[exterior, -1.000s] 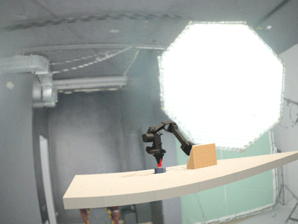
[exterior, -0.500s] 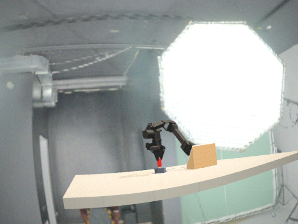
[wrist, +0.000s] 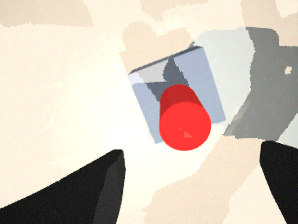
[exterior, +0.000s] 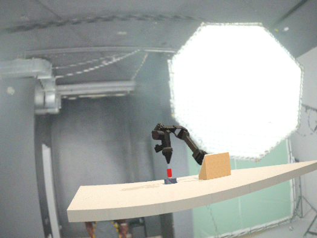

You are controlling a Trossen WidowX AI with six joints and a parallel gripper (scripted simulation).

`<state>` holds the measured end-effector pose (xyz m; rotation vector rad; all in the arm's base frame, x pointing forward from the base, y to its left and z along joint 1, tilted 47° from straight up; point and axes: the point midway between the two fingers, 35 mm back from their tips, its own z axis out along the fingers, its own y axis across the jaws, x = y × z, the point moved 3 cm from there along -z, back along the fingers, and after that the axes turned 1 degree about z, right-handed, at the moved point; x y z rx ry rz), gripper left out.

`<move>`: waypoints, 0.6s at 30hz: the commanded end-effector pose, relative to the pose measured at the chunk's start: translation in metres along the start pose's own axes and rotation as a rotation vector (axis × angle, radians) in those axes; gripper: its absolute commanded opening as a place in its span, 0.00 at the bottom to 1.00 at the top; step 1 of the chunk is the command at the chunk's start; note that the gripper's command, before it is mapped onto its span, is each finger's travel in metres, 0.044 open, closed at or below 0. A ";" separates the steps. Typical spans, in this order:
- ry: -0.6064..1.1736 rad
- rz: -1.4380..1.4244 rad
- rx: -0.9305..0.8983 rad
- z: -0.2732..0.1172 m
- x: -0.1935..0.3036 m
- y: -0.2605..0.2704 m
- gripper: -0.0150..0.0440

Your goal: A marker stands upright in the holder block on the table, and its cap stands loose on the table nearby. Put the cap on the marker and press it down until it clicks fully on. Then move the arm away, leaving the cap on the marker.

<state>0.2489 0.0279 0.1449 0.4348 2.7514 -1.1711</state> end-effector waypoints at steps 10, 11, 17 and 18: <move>-0.001 -0.299 0.001 0.004 0.001 0.000 0.25; -0.001 -0.299 0.001 0.004 0.001 0.000 0.25; -0.001 -0.299 0.001 0.004 0.001 0.000 0.25; -0.001 -0.299 0.001 0.004 0.001 0.000 0.25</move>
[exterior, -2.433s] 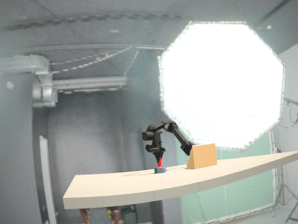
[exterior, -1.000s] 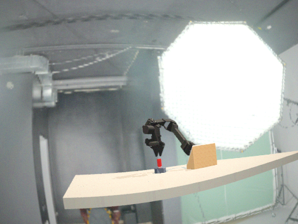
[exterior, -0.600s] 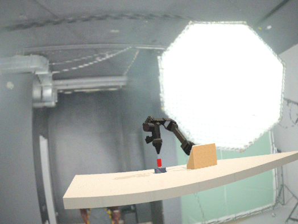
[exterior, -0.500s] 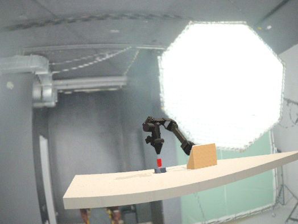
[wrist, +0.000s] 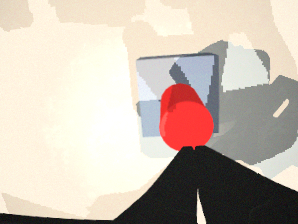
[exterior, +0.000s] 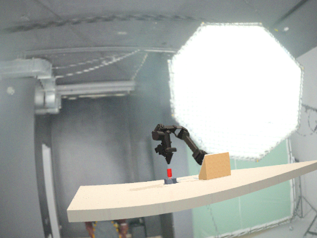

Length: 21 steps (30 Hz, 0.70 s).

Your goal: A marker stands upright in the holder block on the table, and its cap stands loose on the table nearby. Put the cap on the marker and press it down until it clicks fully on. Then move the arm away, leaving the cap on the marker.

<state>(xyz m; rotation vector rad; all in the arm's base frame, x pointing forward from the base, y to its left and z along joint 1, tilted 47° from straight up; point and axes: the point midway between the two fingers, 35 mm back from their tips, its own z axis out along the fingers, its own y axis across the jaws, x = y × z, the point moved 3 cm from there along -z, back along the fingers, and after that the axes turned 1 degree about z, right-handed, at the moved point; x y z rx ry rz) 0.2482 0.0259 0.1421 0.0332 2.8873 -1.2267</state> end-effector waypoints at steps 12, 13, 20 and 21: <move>-0.003 -0.007 0.003 0.016 0.000 0.000 0.25; -0.003 -0.007 0.003 0.017 0.000 0.000 0.25; -0.003 -0.007 0.003 0.027 0.000 0.000 0.25; -0.003 -0.007 0.003 0.029 0.000 0.000 0.25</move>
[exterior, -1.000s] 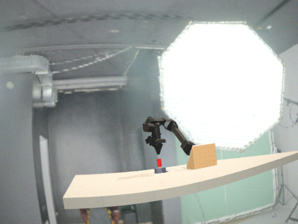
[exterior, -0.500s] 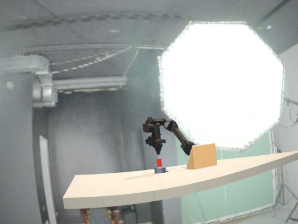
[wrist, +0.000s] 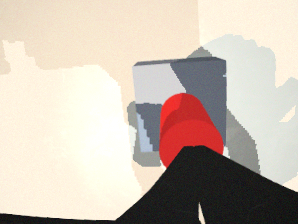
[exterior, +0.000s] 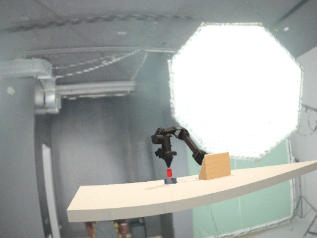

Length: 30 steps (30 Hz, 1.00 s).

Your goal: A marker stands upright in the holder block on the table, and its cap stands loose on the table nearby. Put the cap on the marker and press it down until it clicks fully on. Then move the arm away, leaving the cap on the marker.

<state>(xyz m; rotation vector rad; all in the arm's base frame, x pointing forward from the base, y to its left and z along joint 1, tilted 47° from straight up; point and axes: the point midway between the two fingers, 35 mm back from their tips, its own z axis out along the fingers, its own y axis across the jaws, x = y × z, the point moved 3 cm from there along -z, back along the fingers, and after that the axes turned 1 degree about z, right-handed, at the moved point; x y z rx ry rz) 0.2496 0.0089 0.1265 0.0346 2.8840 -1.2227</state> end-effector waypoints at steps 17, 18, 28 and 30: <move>-0.012 -0.008 -0.005 0.003 -0.001 0.000 0.25; -0.024 -0.019 -0.011 -0.009 -0.002 0.000 0.25; -0.089 -0.080 -0.041 -0.076 0.006 -0.002 0.25; -0.089 -0.080 -0.041 -0.076 0.006 -0.002 0.34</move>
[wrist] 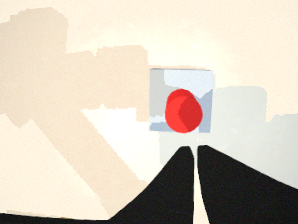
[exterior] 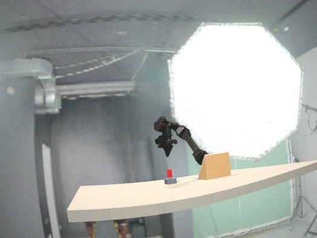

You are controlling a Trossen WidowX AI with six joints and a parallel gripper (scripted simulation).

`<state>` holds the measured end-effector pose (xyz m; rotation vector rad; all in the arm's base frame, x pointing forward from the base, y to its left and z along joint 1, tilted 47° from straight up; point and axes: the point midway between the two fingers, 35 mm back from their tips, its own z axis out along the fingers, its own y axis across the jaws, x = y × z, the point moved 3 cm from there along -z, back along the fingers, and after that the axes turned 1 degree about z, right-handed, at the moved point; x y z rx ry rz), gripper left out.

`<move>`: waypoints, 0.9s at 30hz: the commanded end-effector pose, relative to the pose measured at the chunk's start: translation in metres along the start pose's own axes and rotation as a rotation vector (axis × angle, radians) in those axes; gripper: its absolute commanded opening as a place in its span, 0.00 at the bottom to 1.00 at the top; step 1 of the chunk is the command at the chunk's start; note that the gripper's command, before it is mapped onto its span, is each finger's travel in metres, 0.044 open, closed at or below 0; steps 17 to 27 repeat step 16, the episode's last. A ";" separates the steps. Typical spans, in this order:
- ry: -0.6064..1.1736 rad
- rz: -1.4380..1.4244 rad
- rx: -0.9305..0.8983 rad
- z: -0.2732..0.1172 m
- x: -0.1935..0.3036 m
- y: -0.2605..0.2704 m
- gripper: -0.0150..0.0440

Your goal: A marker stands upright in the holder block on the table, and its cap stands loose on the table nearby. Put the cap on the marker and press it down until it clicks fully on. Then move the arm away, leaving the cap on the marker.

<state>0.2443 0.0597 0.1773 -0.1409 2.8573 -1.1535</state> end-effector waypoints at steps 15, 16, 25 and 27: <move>-0.001 0.005 -0.005 -0.005 0.000 0.000 1.00; -0.001 0.005 -0.005 -0.005 0.000 0.000 1.00; -0.001 0.005 -0.005 -0.005 0.000 0.000 1.00; -0.001 0.005 -0.005 -0.005 0.000 0.000 1.00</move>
